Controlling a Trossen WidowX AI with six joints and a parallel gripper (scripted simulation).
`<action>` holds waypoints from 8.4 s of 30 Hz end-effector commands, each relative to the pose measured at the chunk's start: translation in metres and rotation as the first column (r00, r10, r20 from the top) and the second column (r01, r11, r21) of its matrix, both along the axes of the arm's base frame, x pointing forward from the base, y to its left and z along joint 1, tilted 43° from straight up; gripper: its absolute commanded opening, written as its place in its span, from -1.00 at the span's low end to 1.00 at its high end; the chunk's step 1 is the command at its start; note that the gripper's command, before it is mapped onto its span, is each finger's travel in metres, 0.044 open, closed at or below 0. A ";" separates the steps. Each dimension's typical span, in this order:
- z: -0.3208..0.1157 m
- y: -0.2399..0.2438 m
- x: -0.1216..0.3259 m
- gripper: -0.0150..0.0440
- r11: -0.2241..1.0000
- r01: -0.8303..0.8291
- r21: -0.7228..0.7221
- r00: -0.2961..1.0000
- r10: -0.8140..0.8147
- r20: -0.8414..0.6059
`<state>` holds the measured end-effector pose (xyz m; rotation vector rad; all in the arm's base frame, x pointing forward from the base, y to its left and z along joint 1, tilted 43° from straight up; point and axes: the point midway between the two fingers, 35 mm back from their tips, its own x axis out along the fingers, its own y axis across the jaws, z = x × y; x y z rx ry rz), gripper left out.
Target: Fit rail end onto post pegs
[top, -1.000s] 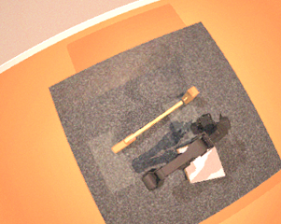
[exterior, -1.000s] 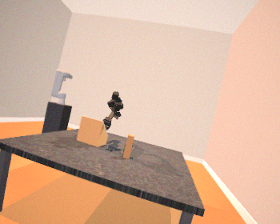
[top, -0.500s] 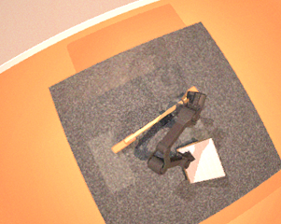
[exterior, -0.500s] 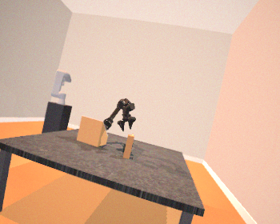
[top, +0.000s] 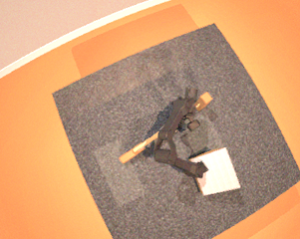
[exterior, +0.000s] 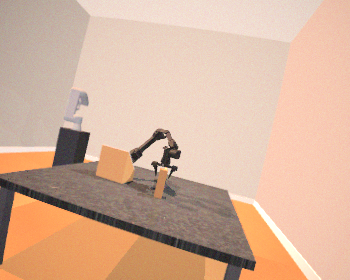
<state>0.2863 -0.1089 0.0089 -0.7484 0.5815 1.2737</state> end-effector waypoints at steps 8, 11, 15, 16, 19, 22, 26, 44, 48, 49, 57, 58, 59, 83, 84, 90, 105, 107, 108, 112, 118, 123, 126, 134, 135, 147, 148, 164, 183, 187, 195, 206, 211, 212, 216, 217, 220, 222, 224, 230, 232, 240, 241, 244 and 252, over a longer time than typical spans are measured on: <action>-0.004 0.007 0.007 1.00 0.999 -0.044 0.005 0.999 0.043 0.025; -0.008 0.010 0.008 1.00 0.999 -0.043 0.004 0.999 0.043 0.025; -0.013 0.014 0.010 1.00 0.999 -0.043 0.004 0.999 0.043 0.025; -0.014 0.015 0.010 1.00 0.999 -0.043 0.004 0.999 0.043 0.025; -0.018 0.018 0.012 1.00 0.999 -0.043 0.004 0.999 0.043 0.025; -0.021 0.021 0.013 1.00 0.999 -0.043 0.004 0.999 0.043 0.025; -0.026 0.025 0.014 1.00 0.999 -0.043 0.004 0.999 0.043 0.025; -0.046 0.045 0.019 1.00 0.999 -0.043 0.007 0.999 0.043 0.026; -0.050 0.049 0.020 1.00 0.999 -0.044 0.008 0.999 0.043 0.026; -0.051 0.050 0.020 1.00 0.999 -0.044 0.008 0.999 0.043 0.026; -0.051 0.050 0.020 0.38 0.999 -0.044 0.008 0.999 0.043 0.026; -0.051 0.050 0.020 0.29 0.999 -0.044 0.008 0.999 0.043 0.026; -0.051 0.050 0.020 0.20 0.999 -0.044 0.008 0.999 0.043 0.026; -0.051 0.050 0.020 -0.49 0.999 -0.044 0.008 0.999 0.043 0.026; -0.051 0.050 0.020 -0.49 0.999 -0.044 0.008 0.999 0.043 0.026; -0.049 0.047 0.019 -0.49 0.999 -0.044 0.008 0.999 0.043 0.026; -0.043 0.042 0.020 -0.49 0.999 -0.044 0.007 0.999 0.043 0.026; -0.042 0.042 0.020 -0.49 0.999 -0.044 0.007 0.999 0.043 0.026; -0.042 0.041 0.020 -0.49 0.999 -0.044 0.007 0.999 0.043 0.026; -0.040 0.040 0.021 -0.49 0.999 -0.044 0.007 0.999 0.043 0.026; -0.038 0.038 0.021 -0.49 0.999 -0.044 0.007 0.999 0.044 0.026; -0.036 0.036 0.021 -0.49 0.999 -0.044 0.007 0.999 0.044 0.026; -0.035 0.035 0.021 -0.49 0.999 -0.044 0.007 0.999 0.044 0.026; -0.032 0.033 0.020 -0.49 0.999 -0.044 0.007 0.999 0.044 0.026; -0.031 0.032 0.020 -0.49 0.999 -0.044 0.007 0.999 0.044 0.026; -0.027 0.028 0.018 -0.49 0.999 -0.044 0.006 0.999 0.044 0.026; -0.026 0.028 0.018 -0.49 0.999 -0.044 0.006 0.999 0.044 0.026; -0.020 0.023 0.016 -0.49 0.999 -0.044 0.006 0.999 0.044 0.026; -0.014 0.017 0.014 -0.49 0.999 -0.044 0.006 0.999 0.044 0.025; -0.015 0.018 0.015 -0.49 0.999 -0.044 0.006 0.999 0.044 0.025; -0.018 0.020 0.015 -0.49 0.999 -0.044 0.006 0.999 0.044 0.026; -0.019 0.021 0.014 -0.49 0.999 -0.044 0.006 0.999 0.044 0.025; -0.017 0.019 0.013 -0.49 0.999 -0.044 0.006 0.999 0.044 0.025; -0.017 0.019 0.013 -0.49 0.999 -0.044 0.006 0.999 0.044 0.025; -0.016 0.019 0.012 -0.49 0.999 -0.044 0.006 0.999 0.044 0.025; -0.016 0.019 0.012 -0.49 0.999 -0.044 0.006 0.999 0.044 0.025; -0.016 0.019 0.012 -0.49 0.999 -0.044 0.006 0.999 0.044 0.025; -0.017 0.019 0.013 -0.49 0.999 -0.044 0.006 0.999 0.044 0.025; -0.017 0.020 0.013 -0.49 0.999 -0.044 0.006 0.999 0.044 0.025; -0.019 0.021 0.013 -0.49 0.999 -0.044 0.006 0.999 0.044 0.025; -0.019 0.021 0.013 -0.49 0.999 -0.044 0.006 0.999 0.044 0.025; -0.019 0.021 0.013 -0.49 0.999 -0.044 0.006 0.999 0.044 0.025; -0.019 0.021 0.013 -0.49 0.999 -0.044 0.006 0.999 0.044 0.025; -0.019 0.021 0.013 -0.49 0.999 -0.044 0.006 0.999 0.044 0.025; -0.017 0.020 0.012 -0.49 0.999 -0.044 0.006 0.999 0.044 0.025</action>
